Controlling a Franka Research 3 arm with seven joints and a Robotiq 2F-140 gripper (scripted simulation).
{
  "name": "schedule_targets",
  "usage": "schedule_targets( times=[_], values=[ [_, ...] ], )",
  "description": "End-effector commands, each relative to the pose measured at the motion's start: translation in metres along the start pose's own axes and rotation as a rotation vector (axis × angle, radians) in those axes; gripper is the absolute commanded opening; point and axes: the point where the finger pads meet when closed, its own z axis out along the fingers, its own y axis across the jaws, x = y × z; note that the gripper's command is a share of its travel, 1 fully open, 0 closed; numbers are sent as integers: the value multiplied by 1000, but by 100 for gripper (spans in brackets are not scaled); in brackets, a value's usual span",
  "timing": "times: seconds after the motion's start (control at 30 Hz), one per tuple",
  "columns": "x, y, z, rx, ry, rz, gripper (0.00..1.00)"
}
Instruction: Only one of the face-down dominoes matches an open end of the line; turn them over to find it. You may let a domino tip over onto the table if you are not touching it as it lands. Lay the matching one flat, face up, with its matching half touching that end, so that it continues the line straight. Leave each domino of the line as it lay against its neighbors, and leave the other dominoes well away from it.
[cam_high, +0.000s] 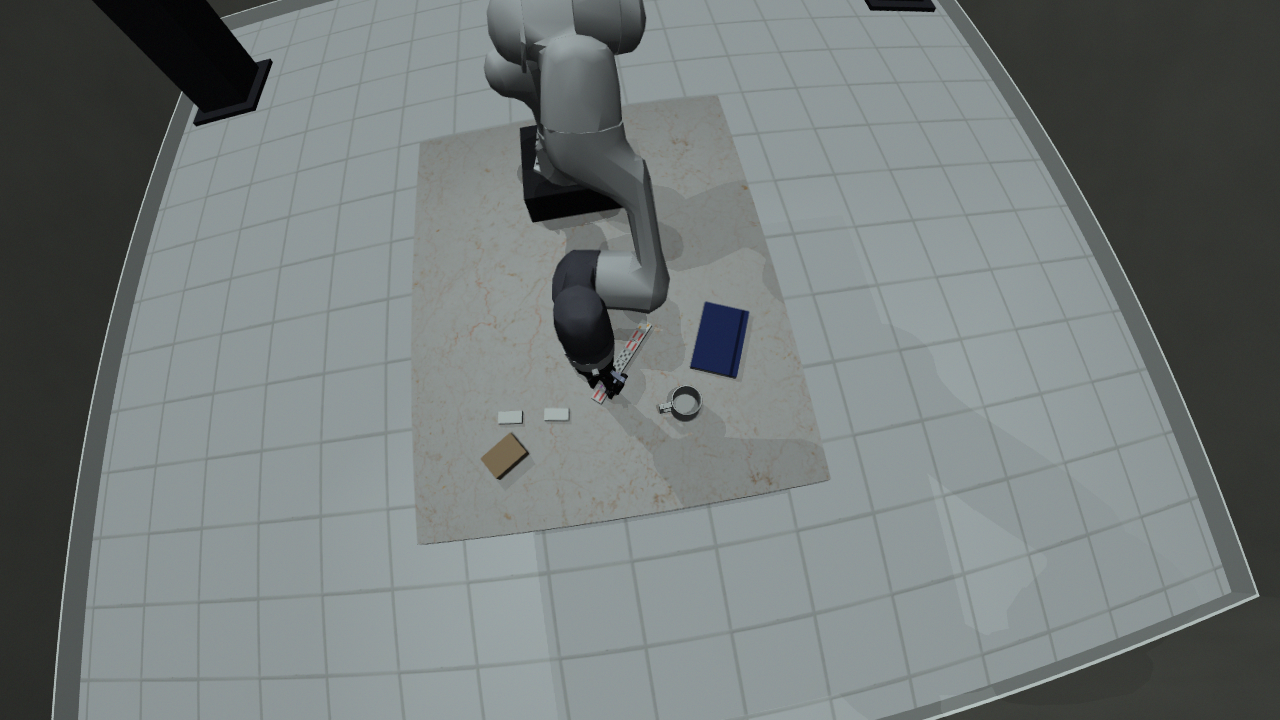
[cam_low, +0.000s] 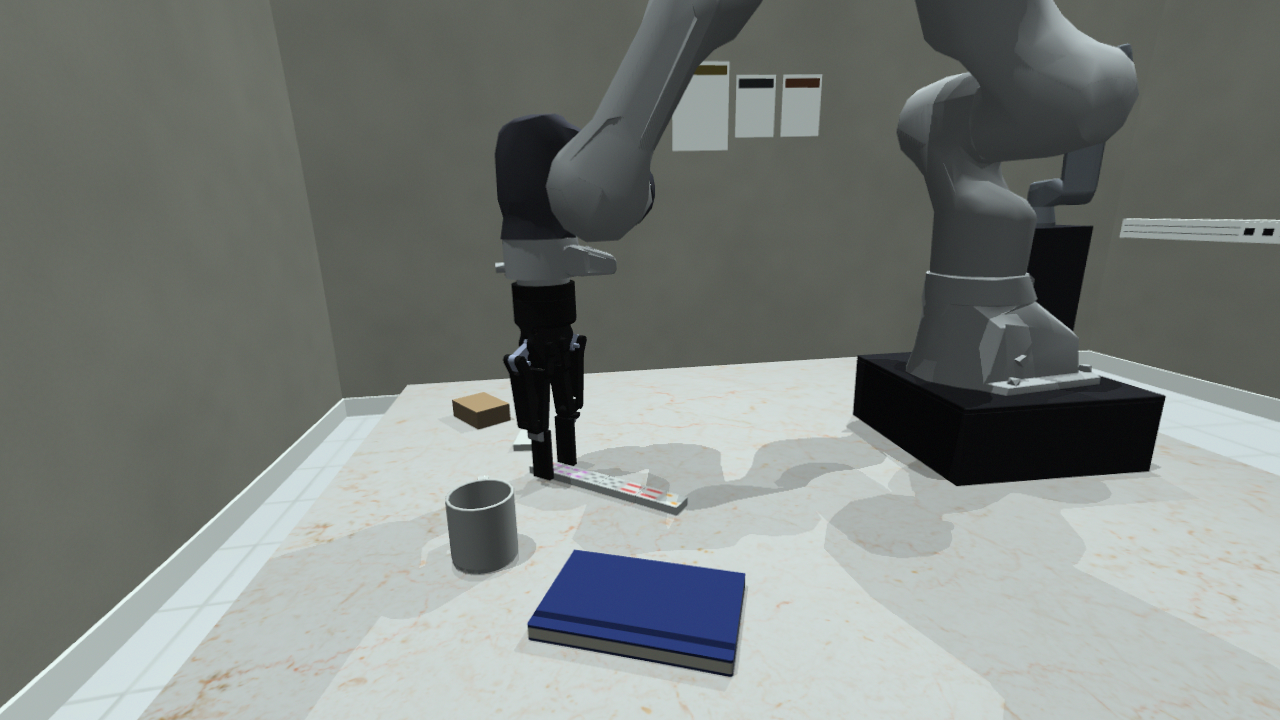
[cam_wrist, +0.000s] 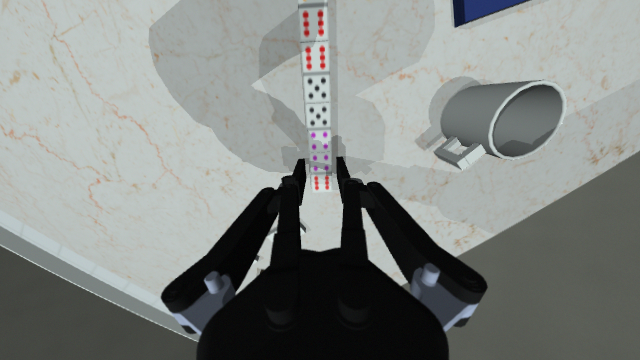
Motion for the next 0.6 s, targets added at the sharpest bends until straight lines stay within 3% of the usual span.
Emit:
schedule_targets(
  times=[0.0,0.33,0.57],
  values=[
    [6,1,-9,-1,-2,7,34],
    [22,1,-30,-1,-2,7,34],
    [23,1,-32,-1,-2,7,34]
  ],
)
